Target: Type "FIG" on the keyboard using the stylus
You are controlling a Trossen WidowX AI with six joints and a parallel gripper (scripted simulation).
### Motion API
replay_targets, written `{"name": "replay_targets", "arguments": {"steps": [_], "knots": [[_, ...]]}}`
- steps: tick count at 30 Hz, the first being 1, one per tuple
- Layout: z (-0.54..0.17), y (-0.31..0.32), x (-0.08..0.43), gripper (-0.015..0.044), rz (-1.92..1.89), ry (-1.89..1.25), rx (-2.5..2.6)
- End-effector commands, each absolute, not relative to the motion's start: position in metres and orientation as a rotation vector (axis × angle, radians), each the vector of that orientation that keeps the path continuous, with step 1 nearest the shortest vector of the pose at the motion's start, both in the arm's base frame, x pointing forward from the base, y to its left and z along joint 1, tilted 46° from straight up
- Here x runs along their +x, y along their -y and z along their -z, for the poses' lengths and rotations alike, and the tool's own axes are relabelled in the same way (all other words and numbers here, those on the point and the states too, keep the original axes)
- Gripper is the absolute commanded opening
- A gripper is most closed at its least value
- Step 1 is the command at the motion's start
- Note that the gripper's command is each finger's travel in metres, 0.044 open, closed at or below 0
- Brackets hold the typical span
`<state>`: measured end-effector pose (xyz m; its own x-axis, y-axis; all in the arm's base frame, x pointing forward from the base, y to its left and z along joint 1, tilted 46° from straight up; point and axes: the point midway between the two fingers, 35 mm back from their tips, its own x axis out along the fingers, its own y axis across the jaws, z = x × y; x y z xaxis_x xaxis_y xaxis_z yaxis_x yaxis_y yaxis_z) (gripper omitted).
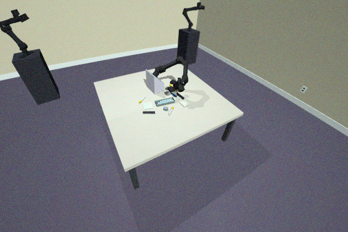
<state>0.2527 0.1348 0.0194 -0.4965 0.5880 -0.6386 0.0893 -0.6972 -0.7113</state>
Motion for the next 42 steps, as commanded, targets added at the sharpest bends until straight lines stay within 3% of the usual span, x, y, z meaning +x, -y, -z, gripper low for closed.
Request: {"name": "replay_targets", "arguments": {"steps": [1,42], "knots": [[-0.018,-0.138,0.252,0.015,-2.253,1.014,-1.356],[0.002,-0.158,0.253,0.015,-2.252,1.015,-1.355]]}}
